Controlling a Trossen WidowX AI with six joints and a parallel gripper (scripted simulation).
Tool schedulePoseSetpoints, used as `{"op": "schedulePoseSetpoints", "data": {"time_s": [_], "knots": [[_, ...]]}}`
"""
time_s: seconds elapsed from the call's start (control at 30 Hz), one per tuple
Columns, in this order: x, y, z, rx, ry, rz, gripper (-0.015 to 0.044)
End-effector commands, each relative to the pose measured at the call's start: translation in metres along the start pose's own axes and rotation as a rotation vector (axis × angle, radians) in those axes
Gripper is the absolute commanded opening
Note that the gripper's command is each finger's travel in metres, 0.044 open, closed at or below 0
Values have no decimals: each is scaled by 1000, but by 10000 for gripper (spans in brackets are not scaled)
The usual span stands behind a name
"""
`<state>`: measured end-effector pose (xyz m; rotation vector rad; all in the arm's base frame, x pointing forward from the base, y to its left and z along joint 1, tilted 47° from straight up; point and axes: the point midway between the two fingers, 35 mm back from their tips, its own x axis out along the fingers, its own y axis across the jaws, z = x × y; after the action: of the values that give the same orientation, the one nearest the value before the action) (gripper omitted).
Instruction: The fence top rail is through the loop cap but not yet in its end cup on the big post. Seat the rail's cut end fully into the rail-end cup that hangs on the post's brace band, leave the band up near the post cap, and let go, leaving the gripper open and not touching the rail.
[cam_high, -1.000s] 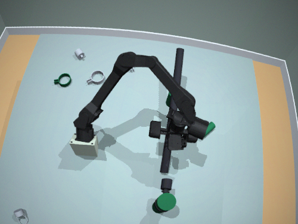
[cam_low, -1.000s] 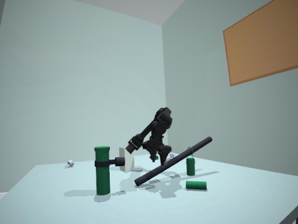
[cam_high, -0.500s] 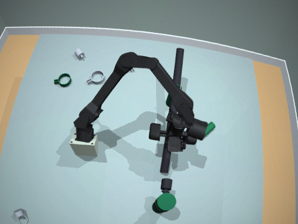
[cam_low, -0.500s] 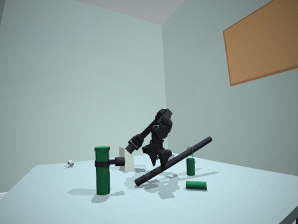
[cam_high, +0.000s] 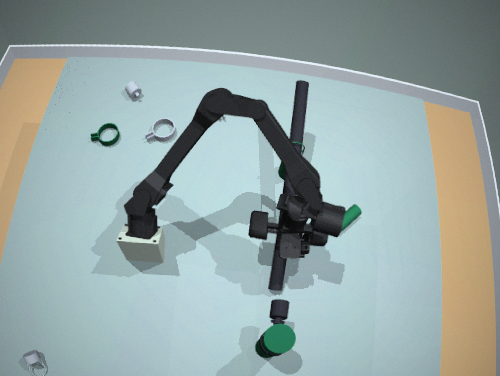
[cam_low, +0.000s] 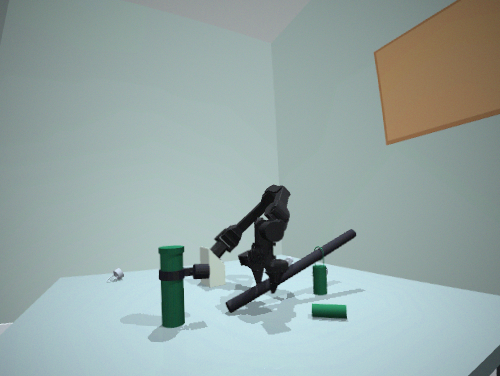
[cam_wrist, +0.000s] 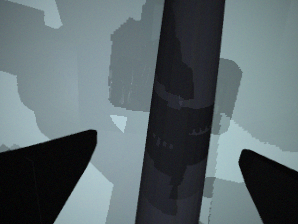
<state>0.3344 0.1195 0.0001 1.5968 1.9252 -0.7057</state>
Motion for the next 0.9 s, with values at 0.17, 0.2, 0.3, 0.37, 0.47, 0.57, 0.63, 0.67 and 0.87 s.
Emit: {"op": "schedulePoseSetpoints", "data": {"time_s": [0.17, 0.2, 0.3, 0.37, 0.47, 0.57, 0.63, 0.67, 0.87], "knots": [[16, -2, 0, 6, 6, -2, 440], [16, -2, 0, 6, 6, -2, 440], [17, -2, 0, 6, 6, -2, 387], [17, -2, 0, 6, 6, -2, 335], [17, -2, 0, 6, 6, -2, 256], [17, -2, 0, 6, 6, -2, 177], [17, -2, 0, 6, 6, -2, 145], [17, -2, 0, 6, 6, -2, 138], [16, -2, 0, 6, 6, -2, 78]]}}
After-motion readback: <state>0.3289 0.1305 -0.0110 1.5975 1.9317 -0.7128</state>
